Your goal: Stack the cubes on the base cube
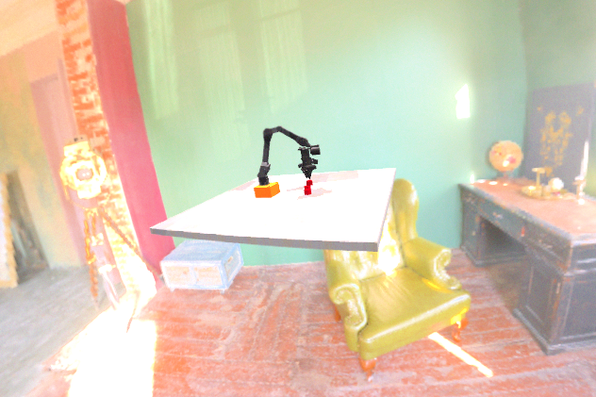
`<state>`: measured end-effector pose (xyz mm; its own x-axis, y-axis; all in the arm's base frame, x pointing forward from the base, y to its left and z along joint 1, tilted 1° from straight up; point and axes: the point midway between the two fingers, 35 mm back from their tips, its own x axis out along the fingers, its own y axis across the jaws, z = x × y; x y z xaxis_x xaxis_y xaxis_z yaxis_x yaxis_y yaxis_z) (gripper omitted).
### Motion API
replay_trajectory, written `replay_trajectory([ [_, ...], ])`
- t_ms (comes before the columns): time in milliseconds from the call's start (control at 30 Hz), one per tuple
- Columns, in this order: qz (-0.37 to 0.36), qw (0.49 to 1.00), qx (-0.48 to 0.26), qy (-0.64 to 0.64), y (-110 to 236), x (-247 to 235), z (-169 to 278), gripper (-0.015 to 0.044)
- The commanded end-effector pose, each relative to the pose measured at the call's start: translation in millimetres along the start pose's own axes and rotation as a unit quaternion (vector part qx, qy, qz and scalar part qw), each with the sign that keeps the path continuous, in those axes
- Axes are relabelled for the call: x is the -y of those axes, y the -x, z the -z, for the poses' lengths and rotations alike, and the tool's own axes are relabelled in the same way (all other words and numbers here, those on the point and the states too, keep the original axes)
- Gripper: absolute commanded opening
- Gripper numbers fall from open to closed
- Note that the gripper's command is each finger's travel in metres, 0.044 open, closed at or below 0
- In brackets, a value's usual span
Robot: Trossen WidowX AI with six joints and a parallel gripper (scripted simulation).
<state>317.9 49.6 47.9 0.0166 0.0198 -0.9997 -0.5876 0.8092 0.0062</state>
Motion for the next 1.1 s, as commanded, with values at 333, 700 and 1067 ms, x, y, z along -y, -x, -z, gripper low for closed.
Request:
replay_trajectory([
  [333, 0.003, 0.997, 0.002, 0.08, 17, 37, 16, 0.0265],
  [700, 0.007, 0.976, 0.001, 0.219, 46, 95, 58, 0.0265],
  [1067, 0.006, 0.976, 0.001, 0.219, -1, 97, 57, 0.0265],
])
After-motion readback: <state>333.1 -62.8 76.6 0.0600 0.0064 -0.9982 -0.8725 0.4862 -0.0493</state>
